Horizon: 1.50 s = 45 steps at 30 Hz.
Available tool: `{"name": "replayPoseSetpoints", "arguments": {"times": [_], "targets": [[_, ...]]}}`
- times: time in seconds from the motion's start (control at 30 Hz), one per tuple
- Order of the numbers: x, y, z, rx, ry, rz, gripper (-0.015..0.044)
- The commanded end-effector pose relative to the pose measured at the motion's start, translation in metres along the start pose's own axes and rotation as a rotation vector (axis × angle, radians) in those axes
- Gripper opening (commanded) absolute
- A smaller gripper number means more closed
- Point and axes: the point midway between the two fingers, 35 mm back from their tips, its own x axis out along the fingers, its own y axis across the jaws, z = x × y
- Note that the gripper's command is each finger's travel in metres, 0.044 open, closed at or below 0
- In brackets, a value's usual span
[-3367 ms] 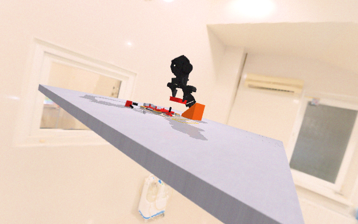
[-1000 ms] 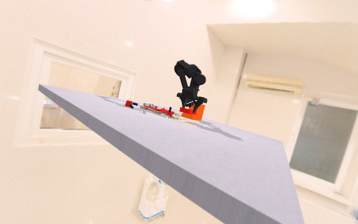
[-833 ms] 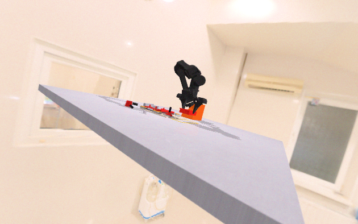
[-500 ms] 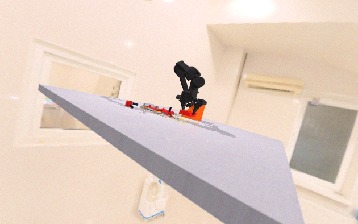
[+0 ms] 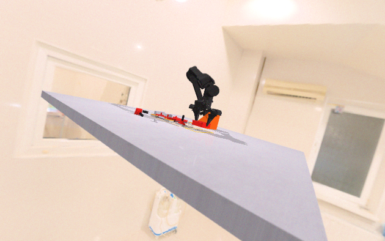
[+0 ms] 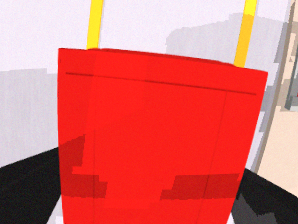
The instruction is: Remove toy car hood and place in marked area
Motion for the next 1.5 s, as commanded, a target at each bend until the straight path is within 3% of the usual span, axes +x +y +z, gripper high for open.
{"name": "replayPoseSetpoints", "arguments": {"times": [0.0,1.47], "targets": [[0.004,-0.001,-0.002,-0.007,0.000,-0.007,0.0000],[0.023,-0.002,-0.002,-0.007,0.000,-0.008,0.0000]]}}
